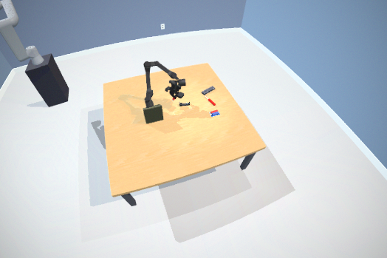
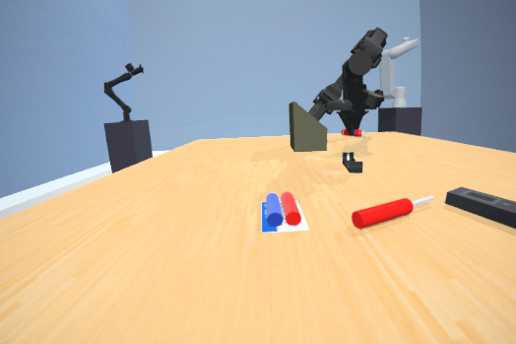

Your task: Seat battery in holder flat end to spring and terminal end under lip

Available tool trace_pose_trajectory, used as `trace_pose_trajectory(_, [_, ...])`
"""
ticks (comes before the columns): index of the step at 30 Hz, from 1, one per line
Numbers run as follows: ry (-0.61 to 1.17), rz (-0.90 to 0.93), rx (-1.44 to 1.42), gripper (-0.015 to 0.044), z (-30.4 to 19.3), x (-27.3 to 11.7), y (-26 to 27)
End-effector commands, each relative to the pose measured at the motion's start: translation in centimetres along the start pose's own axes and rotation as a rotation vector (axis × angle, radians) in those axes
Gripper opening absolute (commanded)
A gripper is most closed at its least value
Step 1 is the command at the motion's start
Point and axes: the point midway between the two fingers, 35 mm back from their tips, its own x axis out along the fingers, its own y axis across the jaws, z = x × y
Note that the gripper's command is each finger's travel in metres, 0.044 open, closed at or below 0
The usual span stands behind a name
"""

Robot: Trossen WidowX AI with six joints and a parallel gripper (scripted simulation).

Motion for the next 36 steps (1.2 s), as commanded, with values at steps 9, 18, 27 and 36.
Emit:
trace_pose_trajectory(9, [-0.004, -0.003, 0.599, 0.0061, 3.8, -0.7, -6.0])
trace_pose_trajectory(18, [-0.008, 0.003, 0.816, 0.0061, 4.8, -0.7, -8.2])
trace_pose_trajectory(27, [0.06, 0.033, 0.813, 0.0061, 4.7, 0.4, -8.0])
trace_pose_trajectory(36, [0.201, 0.095, 0.802, 0.0061, 4.4, 2.7, -7.7])
